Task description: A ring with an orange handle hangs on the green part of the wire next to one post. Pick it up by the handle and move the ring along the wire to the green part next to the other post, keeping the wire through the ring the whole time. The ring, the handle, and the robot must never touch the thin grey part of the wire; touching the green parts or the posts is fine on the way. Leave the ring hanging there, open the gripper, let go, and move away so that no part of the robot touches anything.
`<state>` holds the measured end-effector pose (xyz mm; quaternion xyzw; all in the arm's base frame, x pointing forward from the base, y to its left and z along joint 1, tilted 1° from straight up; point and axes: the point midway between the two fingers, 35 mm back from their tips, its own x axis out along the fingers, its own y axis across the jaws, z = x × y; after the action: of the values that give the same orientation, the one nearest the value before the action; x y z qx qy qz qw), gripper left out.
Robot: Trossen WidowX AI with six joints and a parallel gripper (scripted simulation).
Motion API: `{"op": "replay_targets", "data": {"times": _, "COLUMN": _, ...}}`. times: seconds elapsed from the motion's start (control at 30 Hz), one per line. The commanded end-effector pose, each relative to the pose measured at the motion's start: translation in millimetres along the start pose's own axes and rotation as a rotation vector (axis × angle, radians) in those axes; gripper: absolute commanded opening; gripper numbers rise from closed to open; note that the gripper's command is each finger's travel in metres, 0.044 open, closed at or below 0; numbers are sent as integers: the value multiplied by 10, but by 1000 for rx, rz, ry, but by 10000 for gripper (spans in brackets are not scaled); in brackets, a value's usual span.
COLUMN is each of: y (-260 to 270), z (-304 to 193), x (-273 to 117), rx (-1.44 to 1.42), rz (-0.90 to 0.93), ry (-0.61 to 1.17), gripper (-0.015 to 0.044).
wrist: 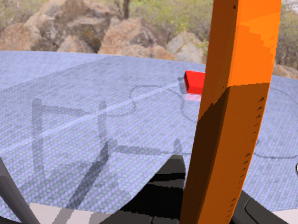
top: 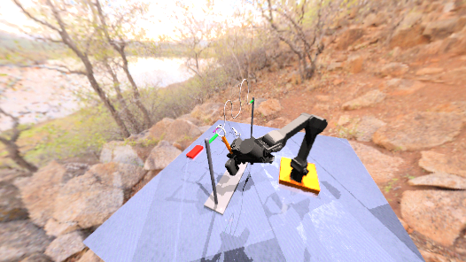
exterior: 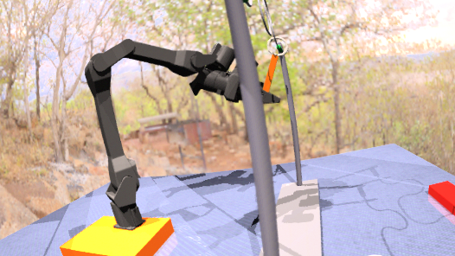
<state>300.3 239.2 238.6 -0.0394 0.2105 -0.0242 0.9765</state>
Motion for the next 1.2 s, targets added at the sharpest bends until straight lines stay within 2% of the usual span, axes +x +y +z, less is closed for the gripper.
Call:
{"op": "replay_targets", "data": {"times": 0.0, "y": 71, "z": 22, "x": -16, "rx": 24, "rz": 13, "ry": 0, "gripper": -150}}
{"op": "replay_targets", "data": {"times": 1.17, "y": 436, "z": 39, "x": -73, "rx": 45, "rz": 23, "ry": 1, "gripper": -150}}
